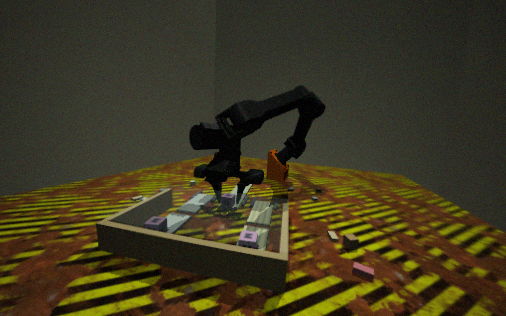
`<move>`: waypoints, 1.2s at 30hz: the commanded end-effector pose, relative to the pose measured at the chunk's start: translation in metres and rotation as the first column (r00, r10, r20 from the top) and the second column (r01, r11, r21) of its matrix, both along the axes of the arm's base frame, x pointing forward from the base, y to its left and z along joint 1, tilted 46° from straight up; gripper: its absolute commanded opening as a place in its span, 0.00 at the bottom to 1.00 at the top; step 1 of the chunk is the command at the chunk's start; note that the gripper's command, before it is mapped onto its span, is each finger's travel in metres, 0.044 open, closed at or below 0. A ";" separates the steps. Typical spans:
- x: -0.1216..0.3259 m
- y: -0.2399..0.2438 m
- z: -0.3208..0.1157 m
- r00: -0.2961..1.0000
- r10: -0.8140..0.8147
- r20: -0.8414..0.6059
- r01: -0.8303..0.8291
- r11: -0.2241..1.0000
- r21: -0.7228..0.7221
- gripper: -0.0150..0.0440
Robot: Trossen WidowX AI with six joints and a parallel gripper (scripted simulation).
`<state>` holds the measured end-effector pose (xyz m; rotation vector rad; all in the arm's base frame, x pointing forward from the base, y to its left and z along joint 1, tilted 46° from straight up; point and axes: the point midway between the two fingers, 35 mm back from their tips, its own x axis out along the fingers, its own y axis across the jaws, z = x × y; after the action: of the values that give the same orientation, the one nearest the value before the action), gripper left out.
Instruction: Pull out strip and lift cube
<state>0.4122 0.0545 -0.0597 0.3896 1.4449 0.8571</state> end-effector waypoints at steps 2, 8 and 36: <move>0.000 0.001 -0.001 1.000 0.001 -0.001 -0.001 1.000 0.000 0.63; 0.000 0.001 -0.001 1.000 0.001 -0.001 -0.001 1.000 0.000 0.47; -0.065 -0.035 0.033 1.000 -0.007 -0.009 0.007 1.000 0.001 0.25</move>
<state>0.3537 0.0217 -0.0300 0.4094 1.4570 0.8514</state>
